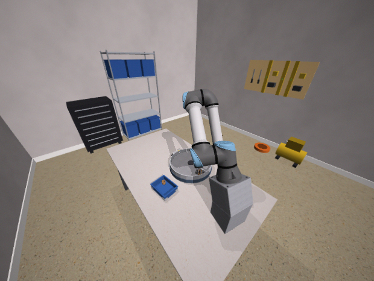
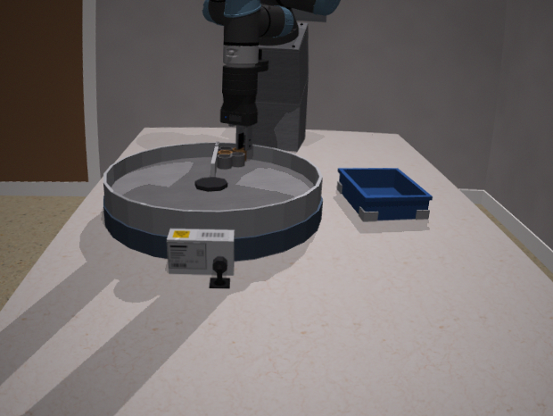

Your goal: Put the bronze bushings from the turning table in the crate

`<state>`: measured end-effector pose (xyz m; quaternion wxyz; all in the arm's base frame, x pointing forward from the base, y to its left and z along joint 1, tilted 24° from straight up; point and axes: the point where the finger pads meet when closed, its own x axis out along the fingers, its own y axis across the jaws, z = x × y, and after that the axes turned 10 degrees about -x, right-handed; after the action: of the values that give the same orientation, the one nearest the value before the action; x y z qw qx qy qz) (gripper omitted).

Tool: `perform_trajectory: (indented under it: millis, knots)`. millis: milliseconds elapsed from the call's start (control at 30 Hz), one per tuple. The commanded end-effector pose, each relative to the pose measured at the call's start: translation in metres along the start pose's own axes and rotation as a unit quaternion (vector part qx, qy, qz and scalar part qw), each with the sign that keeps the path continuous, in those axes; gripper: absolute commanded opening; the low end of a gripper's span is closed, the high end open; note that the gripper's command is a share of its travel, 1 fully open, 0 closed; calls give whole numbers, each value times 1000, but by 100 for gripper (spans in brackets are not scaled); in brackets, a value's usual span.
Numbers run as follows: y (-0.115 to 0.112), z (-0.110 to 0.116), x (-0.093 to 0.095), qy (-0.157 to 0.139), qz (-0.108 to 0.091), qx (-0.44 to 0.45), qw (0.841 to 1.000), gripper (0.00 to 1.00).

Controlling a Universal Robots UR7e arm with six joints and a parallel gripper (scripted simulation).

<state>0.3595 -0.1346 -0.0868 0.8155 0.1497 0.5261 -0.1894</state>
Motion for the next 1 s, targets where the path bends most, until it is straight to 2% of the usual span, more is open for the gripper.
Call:
perform_trajectory:
  millis: [0, 967]
  knots:
    - [0, 0, 0, -1, 0, 0, 1000, 40]
    - [0, 0, 9, -1, 0, 0, 1000, 40]
